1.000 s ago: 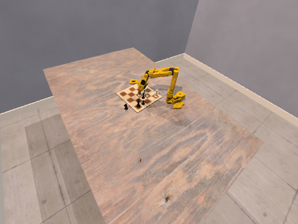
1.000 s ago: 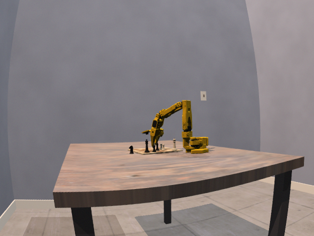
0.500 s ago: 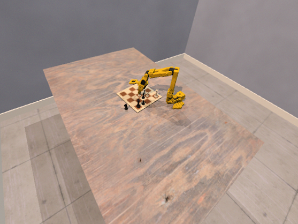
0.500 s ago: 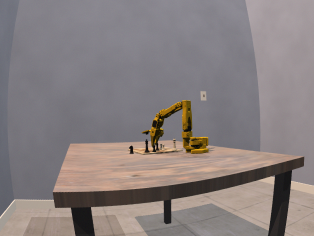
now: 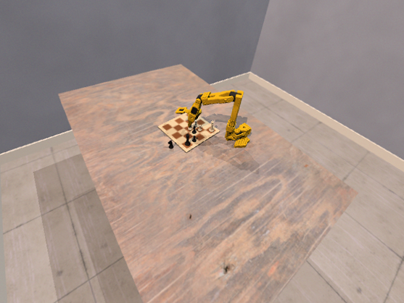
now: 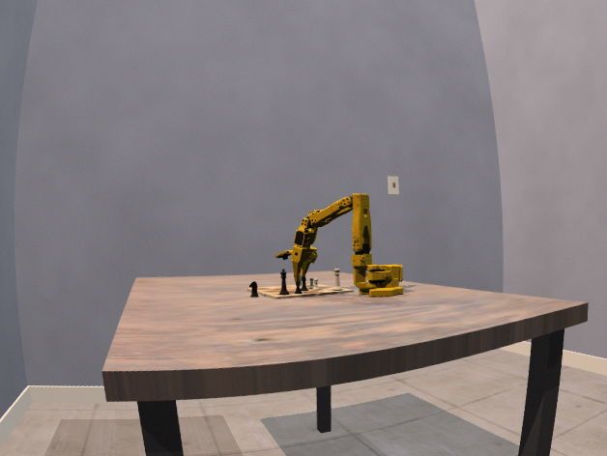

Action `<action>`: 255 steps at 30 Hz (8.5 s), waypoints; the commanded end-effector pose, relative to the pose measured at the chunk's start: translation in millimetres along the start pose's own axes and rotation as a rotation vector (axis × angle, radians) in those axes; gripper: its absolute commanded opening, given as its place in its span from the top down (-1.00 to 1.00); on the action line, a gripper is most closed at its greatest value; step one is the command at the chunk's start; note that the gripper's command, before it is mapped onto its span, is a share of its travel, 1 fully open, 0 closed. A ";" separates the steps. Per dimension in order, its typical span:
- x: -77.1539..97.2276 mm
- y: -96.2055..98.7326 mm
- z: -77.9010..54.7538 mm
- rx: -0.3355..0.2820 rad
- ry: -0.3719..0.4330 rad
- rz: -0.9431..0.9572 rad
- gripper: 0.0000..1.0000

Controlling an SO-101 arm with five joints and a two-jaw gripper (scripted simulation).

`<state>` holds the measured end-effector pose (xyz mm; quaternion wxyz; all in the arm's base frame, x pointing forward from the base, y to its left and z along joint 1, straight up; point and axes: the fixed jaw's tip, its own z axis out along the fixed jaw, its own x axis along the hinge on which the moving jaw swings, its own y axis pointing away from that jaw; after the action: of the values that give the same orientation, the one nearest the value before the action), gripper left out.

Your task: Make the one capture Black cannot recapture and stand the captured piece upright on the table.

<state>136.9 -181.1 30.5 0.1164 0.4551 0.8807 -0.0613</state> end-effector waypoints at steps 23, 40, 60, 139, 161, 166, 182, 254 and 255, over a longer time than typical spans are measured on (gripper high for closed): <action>-18.0 -2.7 -58.1 0.002 -0.024 0.003 1.00; -19.2 -9.3 -63.9 0.010 -0.024 0.031 1.00; -18.0 -90.0 -64.5 0.102 -0.024 0.357 1.00; -7.0 -91.8 -6.2 0.103 -0.024 0.357 1.00; 0.6 -89.4 -1.7 0.103 -0.024 0.357 1.00; -2.6 -90.1 -6.3 0.103 -0.024 0.357 1.00; -9.7 -92.3 -11.3 0.103 -0.025 0.357 1.00; 3.4 -89.1 4.8 0.103 -0.023 0.357 1.00; 3.4 -89.0 4.5 0.103 -0.023 0.357 1.00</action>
<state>66.8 -235.8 28.4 0.1223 0.6063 0.7798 -0.0965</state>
